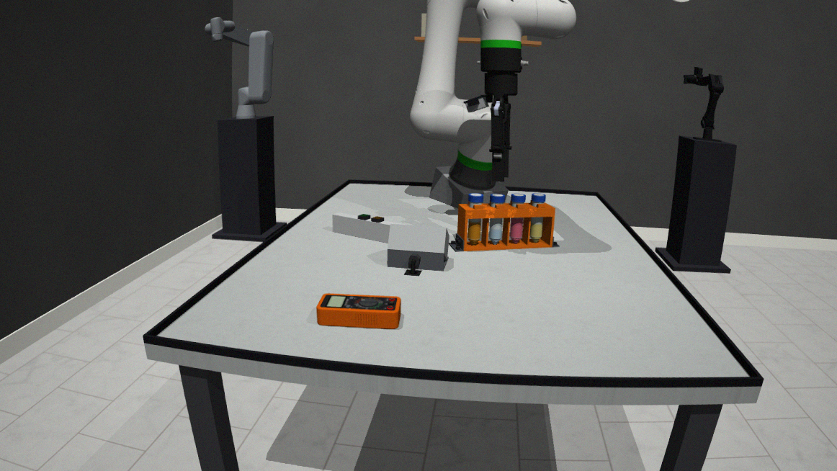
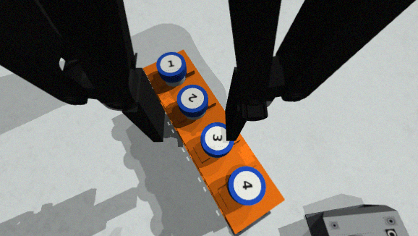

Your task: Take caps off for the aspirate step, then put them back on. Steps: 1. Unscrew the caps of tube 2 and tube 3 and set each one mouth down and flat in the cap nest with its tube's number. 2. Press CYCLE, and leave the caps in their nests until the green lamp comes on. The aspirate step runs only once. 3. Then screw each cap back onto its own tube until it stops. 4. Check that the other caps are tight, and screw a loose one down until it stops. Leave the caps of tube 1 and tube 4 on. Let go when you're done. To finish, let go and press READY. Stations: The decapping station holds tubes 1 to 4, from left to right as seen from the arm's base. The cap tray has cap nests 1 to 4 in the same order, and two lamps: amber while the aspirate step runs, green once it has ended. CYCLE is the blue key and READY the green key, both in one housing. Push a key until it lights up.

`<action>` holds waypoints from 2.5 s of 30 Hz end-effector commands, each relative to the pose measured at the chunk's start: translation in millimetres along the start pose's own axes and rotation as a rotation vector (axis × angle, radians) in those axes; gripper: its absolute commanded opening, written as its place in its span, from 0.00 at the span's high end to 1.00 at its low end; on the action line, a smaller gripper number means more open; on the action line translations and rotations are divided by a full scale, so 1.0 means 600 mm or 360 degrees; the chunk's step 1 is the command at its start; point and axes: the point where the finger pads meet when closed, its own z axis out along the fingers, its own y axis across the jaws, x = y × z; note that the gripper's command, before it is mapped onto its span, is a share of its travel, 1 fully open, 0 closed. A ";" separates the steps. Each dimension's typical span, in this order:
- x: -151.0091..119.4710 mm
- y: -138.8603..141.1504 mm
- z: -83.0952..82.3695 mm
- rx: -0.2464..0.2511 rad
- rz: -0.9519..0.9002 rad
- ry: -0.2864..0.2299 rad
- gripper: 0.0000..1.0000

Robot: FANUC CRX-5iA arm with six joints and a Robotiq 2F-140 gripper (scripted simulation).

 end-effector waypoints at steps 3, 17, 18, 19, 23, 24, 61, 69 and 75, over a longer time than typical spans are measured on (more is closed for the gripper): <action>-0.075 0.008 0.002 0.0014 0.0012 0.0044 0.59; -0.074 0.008 0.027 0.0014 0.0012 0.0044 0.59; -0.074 0.008 0.032 0.0014 0.0012 0.0044 0.59; -0.074 0.008 0.037 0.0014 0.0012 0.0044 0.59; -0.074 0.008 0.057 0.0014 0.0012 0.0044 0.59; -0.074 0.008 0.061 0.0014 0.0012 0.0044 0.59; -0.073 0.008 0.078 0.0014 0.0012 0.0044 0.70; -0.073 0.008 0.078 0.0014 0.0012 0.0044 0.70; -0.073 0.008 0.078 0.0008 -0.0386 0.0045 0.70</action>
